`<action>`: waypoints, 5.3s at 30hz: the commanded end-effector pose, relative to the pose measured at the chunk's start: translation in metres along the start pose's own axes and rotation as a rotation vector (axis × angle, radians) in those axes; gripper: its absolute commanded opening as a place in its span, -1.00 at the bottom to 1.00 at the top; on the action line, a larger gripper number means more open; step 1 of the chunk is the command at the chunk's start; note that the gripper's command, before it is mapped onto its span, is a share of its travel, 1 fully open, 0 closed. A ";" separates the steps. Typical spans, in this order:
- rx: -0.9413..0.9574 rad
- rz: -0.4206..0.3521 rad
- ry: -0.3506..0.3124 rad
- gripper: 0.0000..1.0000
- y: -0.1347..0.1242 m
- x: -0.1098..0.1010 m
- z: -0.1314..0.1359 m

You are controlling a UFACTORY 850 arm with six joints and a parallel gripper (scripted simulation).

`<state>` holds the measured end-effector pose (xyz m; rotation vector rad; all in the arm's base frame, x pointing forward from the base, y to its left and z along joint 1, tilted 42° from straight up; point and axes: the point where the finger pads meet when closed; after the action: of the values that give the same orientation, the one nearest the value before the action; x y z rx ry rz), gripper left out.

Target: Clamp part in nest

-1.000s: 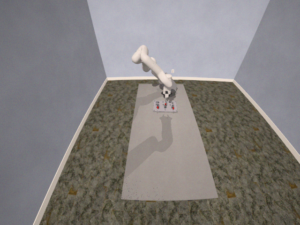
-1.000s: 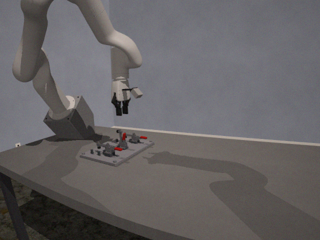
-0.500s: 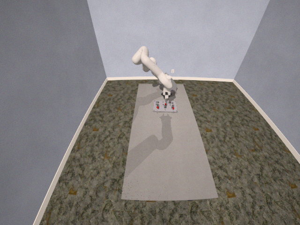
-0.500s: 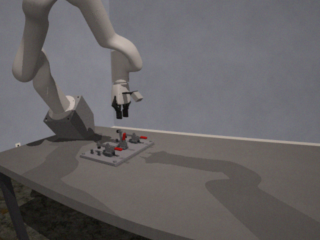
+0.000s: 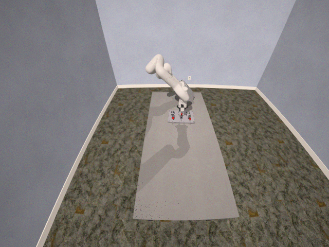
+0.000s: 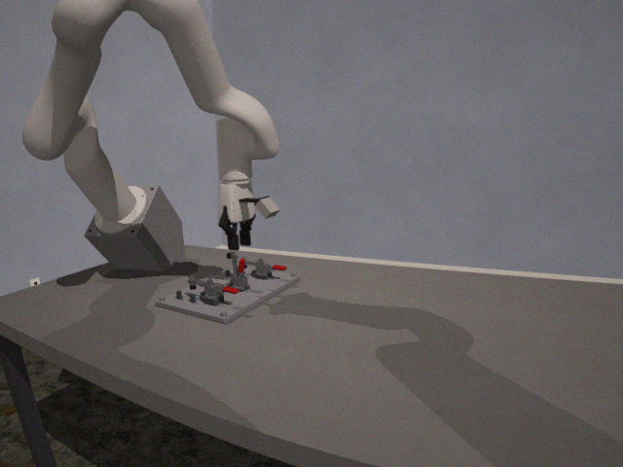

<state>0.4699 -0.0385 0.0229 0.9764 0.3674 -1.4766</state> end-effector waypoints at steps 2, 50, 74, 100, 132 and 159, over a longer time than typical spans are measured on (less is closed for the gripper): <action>0.000 0.002 0.001 -0.05 0.001 0.017 0.000; 0.001 0.002 0.001 -0.05 0.001 0.040 -0.001; 0.001 0.002 0.001 -0.05 0.002 0.068 -0.001; 0.001 0.002 0.001 -1.00 0.002 0.068 -0.001; 0.001 0.002 0.001 -1.00 0.003 0.068 -0.001; 0.001 0.002 0.001 -1.00 0.020 0.071 -0.005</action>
<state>0.4944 -0.0850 -0.0262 0.9765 0.3665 -1.4759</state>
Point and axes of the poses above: the point where the finger pads meet when closed, its own x axis out along the fingers, its own z axis across the jaws, y = z × x, and after that the axes turned 12 degrees about x, right-handed
